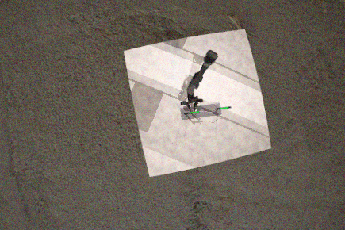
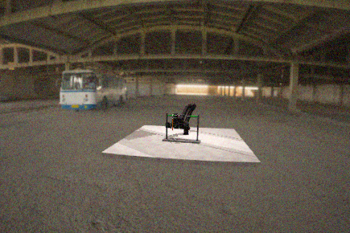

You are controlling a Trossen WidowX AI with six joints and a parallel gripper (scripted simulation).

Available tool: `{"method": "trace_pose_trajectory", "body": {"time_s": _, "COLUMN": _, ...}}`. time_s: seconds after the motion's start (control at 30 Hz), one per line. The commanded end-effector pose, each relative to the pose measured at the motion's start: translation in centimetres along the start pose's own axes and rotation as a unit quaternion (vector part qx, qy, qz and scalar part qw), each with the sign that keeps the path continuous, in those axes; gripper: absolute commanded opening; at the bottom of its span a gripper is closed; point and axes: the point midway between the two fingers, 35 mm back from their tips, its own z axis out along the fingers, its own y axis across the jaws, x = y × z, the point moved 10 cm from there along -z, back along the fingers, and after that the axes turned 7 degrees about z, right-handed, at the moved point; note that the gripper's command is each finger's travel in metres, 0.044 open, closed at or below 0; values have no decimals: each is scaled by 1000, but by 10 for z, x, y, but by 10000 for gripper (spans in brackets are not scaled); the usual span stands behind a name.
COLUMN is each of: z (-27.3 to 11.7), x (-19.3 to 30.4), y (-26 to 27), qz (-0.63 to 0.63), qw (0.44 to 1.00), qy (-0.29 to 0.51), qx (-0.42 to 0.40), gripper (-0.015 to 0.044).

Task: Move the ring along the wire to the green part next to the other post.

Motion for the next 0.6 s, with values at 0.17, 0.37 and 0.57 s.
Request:
{"method": "trace_pose_trajectory", "body": {"time_s": 0.17, "z": 14, "x": -1, "y": -1, "qz": 2, "qw": 1000, "qy": -2, "qx": 2, "gripper": 160}}
{"method": "trace_pose_trajectory", "body": {"time_s": 0.37, "z": 23, "x": 0, "y": 0, "qz": 2, "qw": 1000, "qy": -3, "qx": 2, "gripper": 160}}
{"method": "trace_pose_trajectory", "body": {"time_s": 0.57, "z": 33, "x": 1, "y": 1, "qz": 2, "qw": 1000, "qy": -4, "qx": 2, "gripper": 160}}
